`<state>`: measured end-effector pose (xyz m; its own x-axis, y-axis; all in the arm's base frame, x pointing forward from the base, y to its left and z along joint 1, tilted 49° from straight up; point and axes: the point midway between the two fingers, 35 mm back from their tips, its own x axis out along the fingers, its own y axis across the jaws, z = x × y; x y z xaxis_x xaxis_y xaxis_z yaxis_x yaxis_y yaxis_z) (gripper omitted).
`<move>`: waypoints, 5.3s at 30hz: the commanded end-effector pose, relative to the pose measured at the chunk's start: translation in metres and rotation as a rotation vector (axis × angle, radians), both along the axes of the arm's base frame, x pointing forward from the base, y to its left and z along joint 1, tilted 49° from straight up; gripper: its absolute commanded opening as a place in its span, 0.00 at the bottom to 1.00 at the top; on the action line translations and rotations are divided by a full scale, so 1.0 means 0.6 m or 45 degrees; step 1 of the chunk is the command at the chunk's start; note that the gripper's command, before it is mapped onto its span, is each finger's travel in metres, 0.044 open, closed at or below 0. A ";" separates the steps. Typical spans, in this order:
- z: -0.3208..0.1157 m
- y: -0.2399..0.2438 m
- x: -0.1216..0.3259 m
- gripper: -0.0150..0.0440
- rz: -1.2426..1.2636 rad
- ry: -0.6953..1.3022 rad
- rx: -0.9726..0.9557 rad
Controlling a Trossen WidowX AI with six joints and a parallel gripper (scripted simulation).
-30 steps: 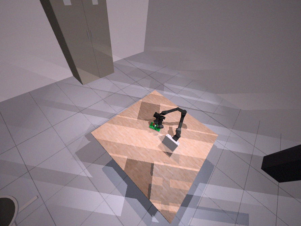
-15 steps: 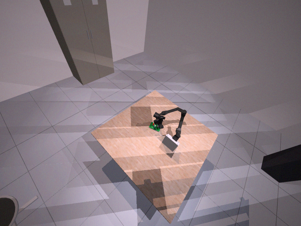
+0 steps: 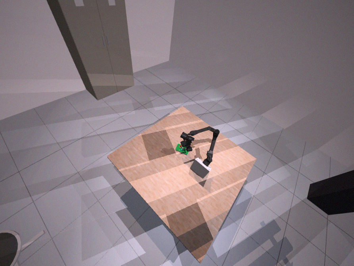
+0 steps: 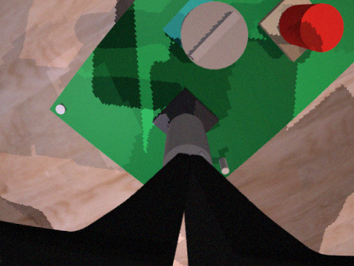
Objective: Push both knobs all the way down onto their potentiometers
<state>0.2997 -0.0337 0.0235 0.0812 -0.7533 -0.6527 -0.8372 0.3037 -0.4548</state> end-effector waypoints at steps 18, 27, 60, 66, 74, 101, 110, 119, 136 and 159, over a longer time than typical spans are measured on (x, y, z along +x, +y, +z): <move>-0.006 -0.012 0.002 0.25 -0.023 -0.007 0.002; -0.006 -0.012 0.002 0.25 -0.023 -0.007 0.002; -0.008 -0.014 0.002 0.25 -0.023 -0.007 0.001; -0.009 -0.015 0.002 0.25 -0.023 -0.007 0.001; -0.009 -0.015 0.002 0.25 -0.023 -0.007 0.001; -0.010 -0.017 0.002 0.25 -0.023 -0.007 0.001; -0.010 -0.017 0.003 0.25 -0.023 -0.007 0.001; 0.003 -0.001 0.002 0.25 -0.023 -0.007 0.003; 0.011 0.010 -0.001 0.57 -0.019 -0.005 -0.002; 0.016 0.075 0.024 0.25 -0.567 -0.686 0.117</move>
<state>0.3123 0.0073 0.0341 0.1148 -0.7341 -0.6692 -0.3696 0.5937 -0.7148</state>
